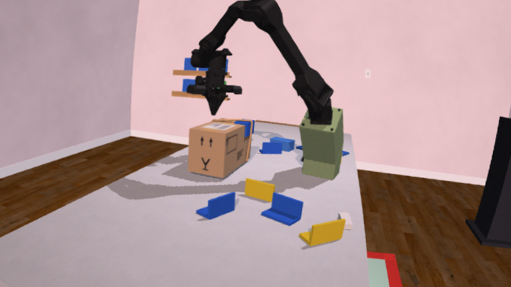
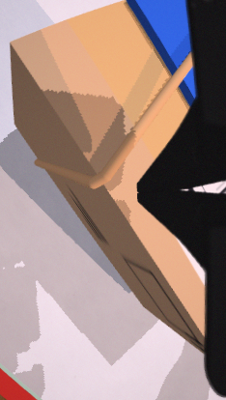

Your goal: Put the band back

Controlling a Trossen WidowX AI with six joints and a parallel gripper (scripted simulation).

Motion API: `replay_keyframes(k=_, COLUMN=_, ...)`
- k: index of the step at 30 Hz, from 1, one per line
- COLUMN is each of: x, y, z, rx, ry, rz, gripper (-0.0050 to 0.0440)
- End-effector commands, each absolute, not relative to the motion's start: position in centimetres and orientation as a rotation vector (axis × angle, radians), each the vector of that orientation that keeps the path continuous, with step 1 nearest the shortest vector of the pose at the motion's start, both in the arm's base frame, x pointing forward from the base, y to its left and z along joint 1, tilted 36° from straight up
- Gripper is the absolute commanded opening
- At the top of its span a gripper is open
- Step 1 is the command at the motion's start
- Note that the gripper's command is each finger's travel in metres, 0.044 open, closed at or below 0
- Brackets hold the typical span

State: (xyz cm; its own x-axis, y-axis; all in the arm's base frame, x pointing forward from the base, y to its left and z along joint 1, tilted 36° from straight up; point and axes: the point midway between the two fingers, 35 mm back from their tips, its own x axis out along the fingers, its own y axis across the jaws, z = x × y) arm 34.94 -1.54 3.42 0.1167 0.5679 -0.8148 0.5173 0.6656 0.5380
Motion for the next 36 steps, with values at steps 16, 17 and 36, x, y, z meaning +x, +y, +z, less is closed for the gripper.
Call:
replay_keyframes(k=16, x=34.9, y=-0.3, z=1.6, rx=0.944, ry=1.533, rz=0.043, gripper=0.0)
replay_keyframes(k=17, x=34.9, y=-0.3, z=1.6, rx=0.944, ry=1.533, rz=0.043, gripper=0.0)
replay_keyframes(k=36, x=35.2, y=-2.6, z=0.0, rx=0.943, ry=1.533, rz=0.041, gripper=0.0)
